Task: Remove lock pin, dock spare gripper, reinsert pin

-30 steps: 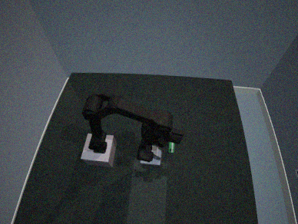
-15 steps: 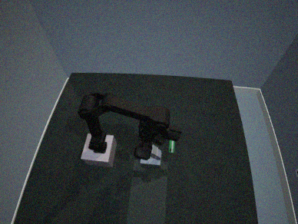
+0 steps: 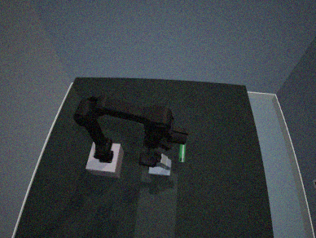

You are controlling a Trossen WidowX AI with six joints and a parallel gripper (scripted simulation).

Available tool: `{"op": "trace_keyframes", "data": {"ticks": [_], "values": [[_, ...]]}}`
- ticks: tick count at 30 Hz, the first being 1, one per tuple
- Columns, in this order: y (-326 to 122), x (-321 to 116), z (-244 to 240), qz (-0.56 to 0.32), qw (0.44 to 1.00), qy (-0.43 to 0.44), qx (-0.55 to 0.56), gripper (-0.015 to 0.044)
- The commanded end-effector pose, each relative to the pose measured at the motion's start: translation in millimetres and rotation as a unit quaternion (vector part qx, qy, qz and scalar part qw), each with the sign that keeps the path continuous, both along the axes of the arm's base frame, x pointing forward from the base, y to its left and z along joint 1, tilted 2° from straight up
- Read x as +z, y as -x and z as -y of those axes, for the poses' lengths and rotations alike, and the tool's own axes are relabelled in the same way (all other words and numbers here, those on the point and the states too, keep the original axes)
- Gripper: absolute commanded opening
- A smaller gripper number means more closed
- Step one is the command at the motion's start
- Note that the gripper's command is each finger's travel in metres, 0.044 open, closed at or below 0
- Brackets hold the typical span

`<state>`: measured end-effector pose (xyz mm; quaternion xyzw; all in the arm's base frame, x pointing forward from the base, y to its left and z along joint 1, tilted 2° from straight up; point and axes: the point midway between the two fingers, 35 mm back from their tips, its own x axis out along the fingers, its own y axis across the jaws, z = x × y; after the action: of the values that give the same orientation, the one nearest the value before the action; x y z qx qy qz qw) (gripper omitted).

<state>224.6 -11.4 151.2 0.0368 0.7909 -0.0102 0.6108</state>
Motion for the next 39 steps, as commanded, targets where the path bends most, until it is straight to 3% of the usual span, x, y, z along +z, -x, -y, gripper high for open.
{"op": "trace_keyframes", "data": {"ticks": [1, 5, 15, 22, 28, 34, 39], "values": [[1.2, 8.5, 0.2, 0.018, 1.000, 0.002, -0.001, 0.0440], [1.0, 6.8, 0.0, 0.017, 1.000, 0.001, 0.000, 0.0440], [-3.3, 11.9, -97.9, 0.012, 1.000, -0.004, 0.000, 0.0180], [-8.2, 12.4, -113.3, 0.014, 1.000, -0.006, 0.008, 0.0180], [-61.2, -11.2, -113.4, 0.050, 0.963, -0.013, 0.266, 0.0180], [-118.9, -43.1, -112.3, 0.053, 0.843, -0.007, 0.535, 0.0180], [-144.9, -60.2, -111.2, 0.039, 0.761, -0.001, 0.648, 0.0180]]}}
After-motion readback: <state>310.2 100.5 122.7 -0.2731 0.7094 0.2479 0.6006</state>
